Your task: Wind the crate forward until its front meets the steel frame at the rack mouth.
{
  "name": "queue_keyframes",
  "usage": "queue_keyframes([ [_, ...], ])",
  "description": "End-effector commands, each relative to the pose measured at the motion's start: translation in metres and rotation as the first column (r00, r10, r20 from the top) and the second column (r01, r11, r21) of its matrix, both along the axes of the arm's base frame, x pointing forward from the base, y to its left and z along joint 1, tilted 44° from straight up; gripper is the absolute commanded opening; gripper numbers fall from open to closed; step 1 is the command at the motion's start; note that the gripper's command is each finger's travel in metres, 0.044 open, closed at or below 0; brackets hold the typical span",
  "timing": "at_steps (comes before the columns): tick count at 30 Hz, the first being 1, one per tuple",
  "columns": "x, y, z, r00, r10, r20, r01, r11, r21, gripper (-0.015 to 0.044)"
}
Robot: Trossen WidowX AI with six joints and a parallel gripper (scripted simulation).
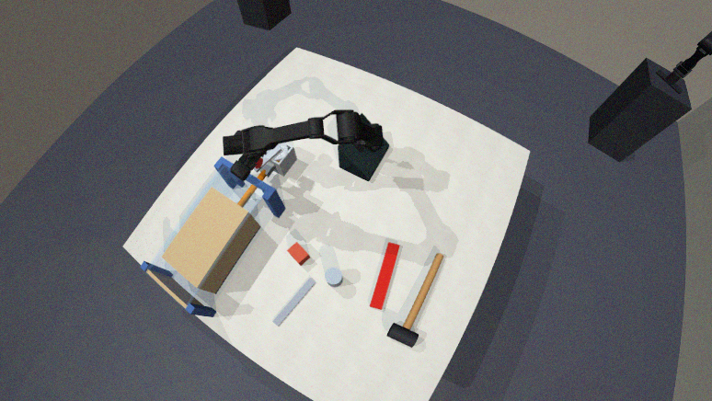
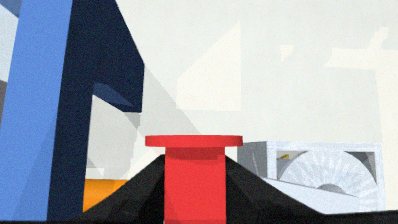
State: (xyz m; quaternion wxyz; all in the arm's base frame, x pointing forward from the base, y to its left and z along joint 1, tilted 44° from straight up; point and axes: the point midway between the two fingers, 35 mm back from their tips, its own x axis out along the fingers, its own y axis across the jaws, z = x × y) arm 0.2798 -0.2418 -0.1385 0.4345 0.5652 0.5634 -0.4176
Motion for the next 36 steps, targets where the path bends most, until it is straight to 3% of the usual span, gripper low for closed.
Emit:
queue_keyframes([
  [1, 0.001, 0.014, 0.007, 1.0, 0.004, 0.003, -0.004, 1.0, 0.03, 0.0],
  [36, -0.009, 0.048, 0.037, 1.0, 0.004, 0.001, -0.004, 0.999, 0.033, 0.0],
])
